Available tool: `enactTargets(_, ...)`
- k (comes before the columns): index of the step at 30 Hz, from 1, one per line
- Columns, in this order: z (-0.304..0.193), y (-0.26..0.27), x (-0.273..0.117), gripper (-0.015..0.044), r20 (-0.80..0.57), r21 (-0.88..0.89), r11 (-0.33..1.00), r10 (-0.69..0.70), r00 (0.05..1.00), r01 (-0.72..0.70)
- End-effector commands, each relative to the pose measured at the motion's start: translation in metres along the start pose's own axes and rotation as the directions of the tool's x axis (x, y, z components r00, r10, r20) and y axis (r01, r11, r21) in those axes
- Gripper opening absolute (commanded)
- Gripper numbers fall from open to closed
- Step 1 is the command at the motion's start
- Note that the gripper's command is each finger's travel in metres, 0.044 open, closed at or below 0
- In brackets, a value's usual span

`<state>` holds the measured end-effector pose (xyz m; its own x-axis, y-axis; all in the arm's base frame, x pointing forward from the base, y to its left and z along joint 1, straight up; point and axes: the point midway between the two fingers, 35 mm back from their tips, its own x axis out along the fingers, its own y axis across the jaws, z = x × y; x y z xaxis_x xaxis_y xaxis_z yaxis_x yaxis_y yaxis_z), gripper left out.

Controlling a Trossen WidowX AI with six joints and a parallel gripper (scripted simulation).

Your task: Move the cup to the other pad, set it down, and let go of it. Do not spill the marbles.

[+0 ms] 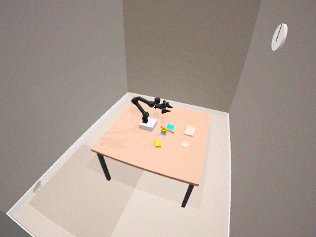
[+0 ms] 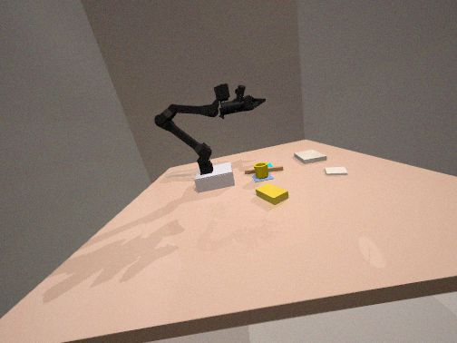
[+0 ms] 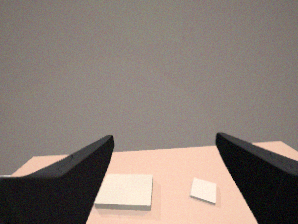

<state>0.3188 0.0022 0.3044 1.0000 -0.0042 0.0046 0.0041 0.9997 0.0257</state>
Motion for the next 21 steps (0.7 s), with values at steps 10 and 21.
enactTargets(10,-0.148,-0.031,0.016,0.0167,-0.691,0.397,0.788,-0.081,0.719,0.470)
enactTargets(21,-0.240,-0.052,-0.054,0.0167,-0.999,0.021,0.041,-0.030,0.022,0.999)
